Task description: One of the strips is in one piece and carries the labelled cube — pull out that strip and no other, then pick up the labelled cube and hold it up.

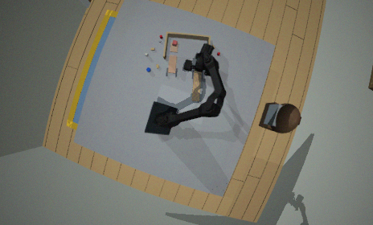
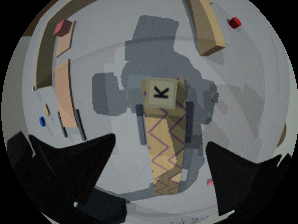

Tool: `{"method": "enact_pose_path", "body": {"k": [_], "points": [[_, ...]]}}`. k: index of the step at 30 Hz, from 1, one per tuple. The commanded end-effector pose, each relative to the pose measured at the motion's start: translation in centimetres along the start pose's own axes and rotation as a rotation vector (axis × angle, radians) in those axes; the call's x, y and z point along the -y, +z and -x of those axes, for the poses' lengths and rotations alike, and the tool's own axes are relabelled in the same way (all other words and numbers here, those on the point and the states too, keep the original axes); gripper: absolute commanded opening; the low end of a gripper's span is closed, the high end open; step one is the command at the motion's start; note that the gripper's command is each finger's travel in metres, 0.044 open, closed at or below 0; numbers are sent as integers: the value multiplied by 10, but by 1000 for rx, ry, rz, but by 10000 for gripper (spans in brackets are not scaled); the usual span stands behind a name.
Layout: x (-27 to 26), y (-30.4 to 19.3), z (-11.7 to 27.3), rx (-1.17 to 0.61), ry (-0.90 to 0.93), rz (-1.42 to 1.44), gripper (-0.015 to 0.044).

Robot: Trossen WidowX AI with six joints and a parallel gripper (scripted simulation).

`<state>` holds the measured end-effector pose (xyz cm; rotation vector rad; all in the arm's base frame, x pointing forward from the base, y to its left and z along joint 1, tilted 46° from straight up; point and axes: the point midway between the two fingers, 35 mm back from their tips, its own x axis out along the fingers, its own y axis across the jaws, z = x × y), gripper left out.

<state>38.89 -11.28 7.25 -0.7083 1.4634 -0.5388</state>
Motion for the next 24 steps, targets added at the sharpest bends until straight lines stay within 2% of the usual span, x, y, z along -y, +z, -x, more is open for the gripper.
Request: {"method": "enact_pose_path", "body": {"k": [1, 9, 16, 24], "points": [[-2, 15, 2, -1, -6, -3, 440], [-6, 42, 5, 0, -6, -4, 440], [-6, 42, -3, 0, -5, -4, 256], [-6, 43, -16, 0, -5, -4, 250]]}}
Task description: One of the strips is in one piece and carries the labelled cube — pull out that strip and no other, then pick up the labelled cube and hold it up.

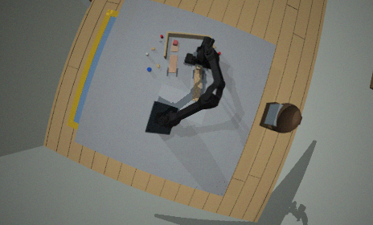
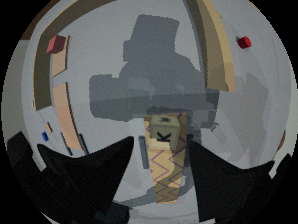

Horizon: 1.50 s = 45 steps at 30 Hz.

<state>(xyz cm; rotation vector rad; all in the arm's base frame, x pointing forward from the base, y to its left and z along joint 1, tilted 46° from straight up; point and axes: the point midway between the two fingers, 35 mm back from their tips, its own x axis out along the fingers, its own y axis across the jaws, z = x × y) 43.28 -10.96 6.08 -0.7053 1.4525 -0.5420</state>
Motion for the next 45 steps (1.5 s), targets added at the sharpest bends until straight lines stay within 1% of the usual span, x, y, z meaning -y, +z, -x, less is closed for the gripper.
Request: {"method": "enact_pose_path", "body": {"k": [1, 20, 26, 30, 37, 41, 45], "points": [[1, -2, -10, -8, -3, 4, 250], [2, -3, -40, -9, -6, 4, 250], [2, -3, -41, -9, -6, 4, 250], [2, -2, -39, -6, -7, 1, 145], [2, -2, -39, -6, -7, 1, 98], [1, -4, -37, -6, -7, 1, 0], [-5, -16, -26, -7, -5, 2, 0]]}}
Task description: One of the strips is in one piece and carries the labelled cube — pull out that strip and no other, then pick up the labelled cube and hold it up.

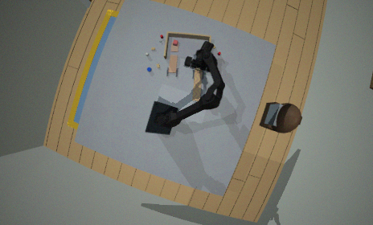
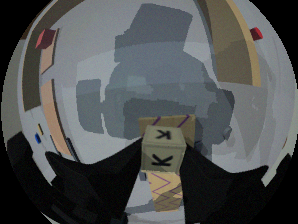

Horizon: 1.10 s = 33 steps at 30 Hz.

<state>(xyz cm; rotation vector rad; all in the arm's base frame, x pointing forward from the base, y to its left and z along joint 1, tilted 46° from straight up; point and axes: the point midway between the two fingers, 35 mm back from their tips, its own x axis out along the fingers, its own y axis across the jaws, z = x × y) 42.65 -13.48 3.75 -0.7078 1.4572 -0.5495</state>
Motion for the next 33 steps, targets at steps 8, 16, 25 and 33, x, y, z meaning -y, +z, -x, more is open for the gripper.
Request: {"method": "enact_pose_path", "body": {"k": [8, 16, 25, 33], "points": [[-16, -36, 29, -2, 2, 5, 0], [-21, -52, 37, -4, 2, 7, 0], [-34, -82, 38, -5, 3, 8, 0], [-45, -110, 38, -6, 3, 9, 0]]}}
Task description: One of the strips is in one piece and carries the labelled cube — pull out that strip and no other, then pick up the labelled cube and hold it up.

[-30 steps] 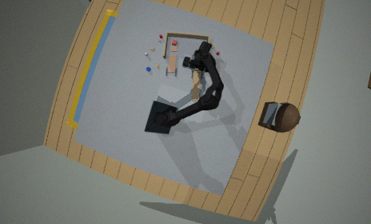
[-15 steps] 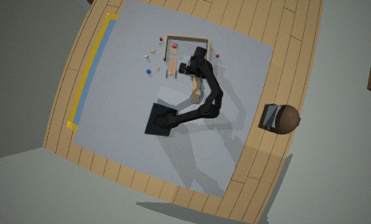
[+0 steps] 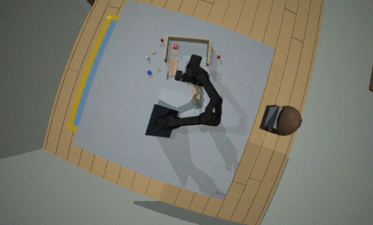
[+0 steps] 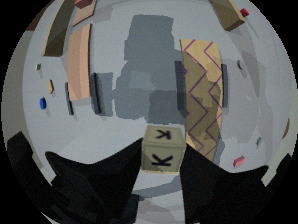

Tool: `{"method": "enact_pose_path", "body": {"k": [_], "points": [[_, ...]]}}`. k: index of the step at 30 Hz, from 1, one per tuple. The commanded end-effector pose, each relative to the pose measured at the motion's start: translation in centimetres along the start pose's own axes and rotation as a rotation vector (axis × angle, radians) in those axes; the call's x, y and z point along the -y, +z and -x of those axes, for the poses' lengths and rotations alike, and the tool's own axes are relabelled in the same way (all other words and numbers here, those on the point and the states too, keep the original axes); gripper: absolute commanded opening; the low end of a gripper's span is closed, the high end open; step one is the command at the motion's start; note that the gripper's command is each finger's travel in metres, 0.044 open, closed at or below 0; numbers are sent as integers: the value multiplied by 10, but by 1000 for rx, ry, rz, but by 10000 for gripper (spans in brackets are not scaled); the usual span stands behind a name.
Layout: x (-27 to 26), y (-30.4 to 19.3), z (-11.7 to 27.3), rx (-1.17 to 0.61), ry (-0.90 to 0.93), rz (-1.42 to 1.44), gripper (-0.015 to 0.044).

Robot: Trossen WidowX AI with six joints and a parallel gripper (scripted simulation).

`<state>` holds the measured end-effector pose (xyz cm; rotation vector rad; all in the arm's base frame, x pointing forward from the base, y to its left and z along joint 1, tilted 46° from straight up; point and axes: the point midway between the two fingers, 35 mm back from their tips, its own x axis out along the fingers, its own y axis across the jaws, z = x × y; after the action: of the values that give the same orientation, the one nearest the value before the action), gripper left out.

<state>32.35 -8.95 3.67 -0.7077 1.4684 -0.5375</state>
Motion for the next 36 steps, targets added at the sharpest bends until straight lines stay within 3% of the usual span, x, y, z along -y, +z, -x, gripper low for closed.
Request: {"method": "enact_pose_path", "body": {"k": [1, 8, 15, 36], "points": [[-6, -16, 0, -1, -6, -1, 0], [-11, -29, 0, -1, -6, -1, 0], [-11, -29, 34, -1, -5, -1, 0], [-11, -29, 35, -1, -5, -1, 0]]}}
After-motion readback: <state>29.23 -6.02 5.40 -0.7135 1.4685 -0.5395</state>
